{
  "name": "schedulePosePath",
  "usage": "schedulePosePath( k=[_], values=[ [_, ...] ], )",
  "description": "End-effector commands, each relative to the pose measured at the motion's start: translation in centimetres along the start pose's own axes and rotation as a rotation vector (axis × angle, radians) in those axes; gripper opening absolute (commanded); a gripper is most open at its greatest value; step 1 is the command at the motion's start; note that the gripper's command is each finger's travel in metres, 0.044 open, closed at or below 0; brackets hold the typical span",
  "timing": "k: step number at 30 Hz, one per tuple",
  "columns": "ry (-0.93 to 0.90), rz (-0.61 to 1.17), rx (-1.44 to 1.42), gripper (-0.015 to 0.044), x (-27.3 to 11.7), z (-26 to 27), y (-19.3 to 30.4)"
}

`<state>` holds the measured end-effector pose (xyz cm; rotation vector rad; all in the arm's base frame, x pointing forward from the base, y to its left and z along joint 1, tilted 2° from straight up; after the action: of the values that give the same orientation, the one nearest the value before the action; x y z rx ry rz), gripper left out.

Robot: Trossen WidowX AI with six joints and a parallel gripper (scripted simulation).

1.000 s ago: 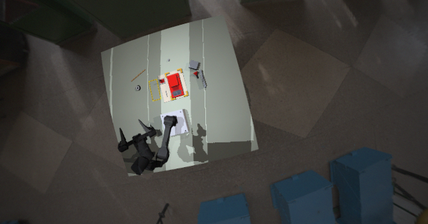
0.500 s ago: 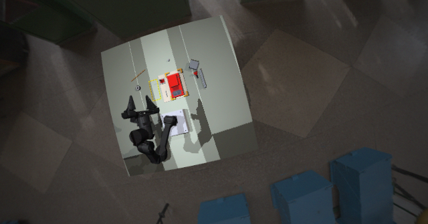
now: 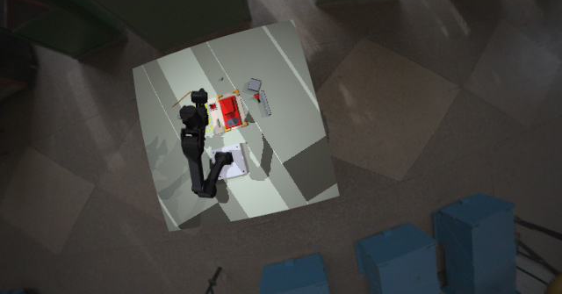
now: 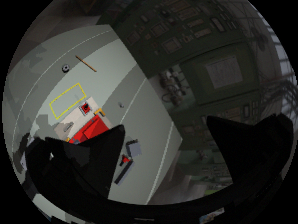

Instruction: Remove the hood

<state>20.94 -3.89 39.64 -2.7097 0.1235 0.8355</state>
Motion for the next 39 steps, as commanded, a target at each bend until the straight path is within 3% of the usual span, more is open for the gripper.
schedulePosePath(
  k=[1, 10, 21, 39],
  values=[
    [-0.142, 0.063, 0.183, 0.044, 4.4, 0.5, 0.8],
    [-0.421, 0.306, 0.596, 0.044, 14.1, 3.6, 2.6],
    [-0.635, 0.762, 0.988, 0.044, 23.6, 10.8, 4.7],
    [-0.642, 0.795, 1.006, 0.044, 24.4, 11.9, 5.0]
  ],
)
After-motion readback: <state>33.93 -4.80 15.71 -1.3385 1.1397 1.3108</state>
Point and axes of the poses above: the point midway between the two fingers, 35 mm back from their tips, its own x axis out along the fingers, its own z axis across the jaws, y = z × x, the point moved 10 cm from there along -x, back along the fingers, and after that the axes turned 4 degrees about -x, right-handed, at the moved point
